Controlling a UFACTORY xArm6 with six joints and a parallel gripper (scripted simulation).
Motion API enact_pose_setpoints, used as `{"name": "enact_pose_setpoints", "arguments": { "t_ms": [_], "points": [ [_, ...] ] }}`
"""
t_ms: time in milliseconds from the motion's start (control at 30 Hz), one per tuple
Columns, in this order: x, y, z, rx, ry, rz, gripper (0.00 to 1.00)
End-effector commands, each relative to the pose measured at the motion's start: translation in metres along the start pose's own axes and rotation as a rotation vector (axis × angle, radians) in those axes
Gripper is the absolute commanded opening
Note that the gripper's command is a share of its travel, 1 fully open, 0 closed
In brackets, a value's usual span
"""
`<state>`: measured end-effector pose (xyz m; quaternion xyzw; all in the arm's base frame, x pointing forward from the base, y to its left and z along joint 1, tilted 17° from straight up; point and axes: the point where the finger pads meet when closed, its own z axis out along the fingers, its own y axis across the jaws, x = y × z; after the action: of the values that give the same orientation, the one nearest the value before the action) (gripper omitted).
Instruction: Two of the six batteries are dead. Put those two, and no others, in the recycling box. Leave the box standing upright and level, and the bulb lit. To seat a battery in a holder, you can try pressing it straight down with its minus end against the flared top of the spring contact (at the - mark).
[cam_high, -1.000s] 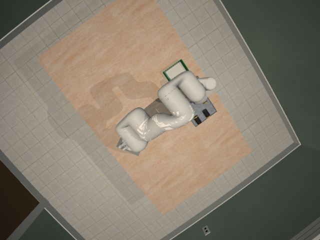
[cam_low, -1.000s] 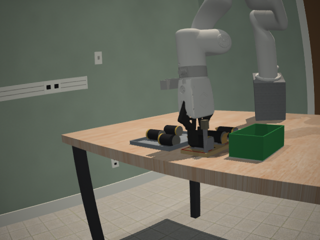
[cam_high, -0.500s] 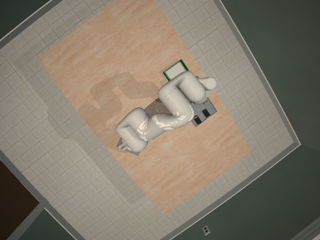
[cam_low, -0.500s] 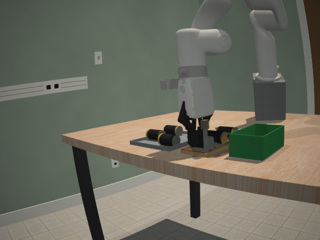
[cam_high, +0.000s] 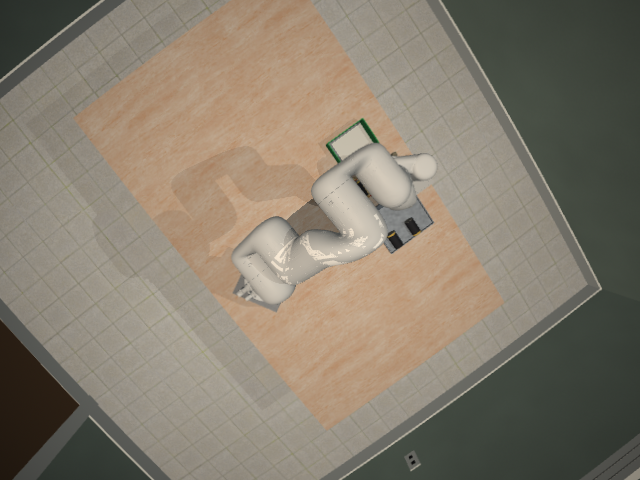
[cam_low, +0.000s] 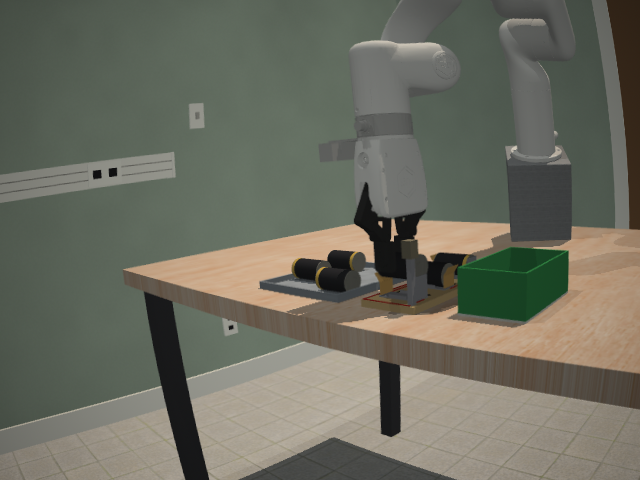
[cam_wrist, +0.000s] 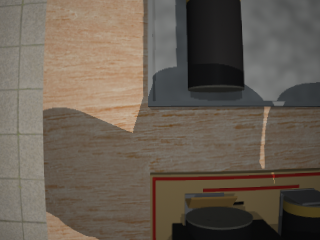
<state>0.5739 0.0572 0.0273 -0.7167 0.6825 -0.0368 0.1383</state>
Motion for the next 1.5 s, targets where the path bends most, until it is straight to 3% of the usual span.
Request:
{"name": "enact_pose_setpoints", "arguments": {
  "t_ms": [0, 333, 500, 733, 900, 1233, 1467],
  "points": [
    [0.0, -0.002, -0.021, 0.005, 0.0, 0.0, 0.28],
    [0.0, -0.002, -0.028, 0.005, 0.0, 0.0, 0.28],
    [0.0, -0.002, -0.087, 0.005, 0.0, 0.0, 0.28],
    [0.004, 0.001, -0.092, 0.005, 0.0, 0.0, 0.28],
    [0.023, 0.014, -0.092, 0.005, 0.0, 0.0, 0.28],
    [0.117, 0.076, -0.092, 0.005, 0.0, 0.0, 0.28],
    [0.128, 0.084, -0.092, 0.005, 0.0, 0.0, 0.28]
  ]
}}
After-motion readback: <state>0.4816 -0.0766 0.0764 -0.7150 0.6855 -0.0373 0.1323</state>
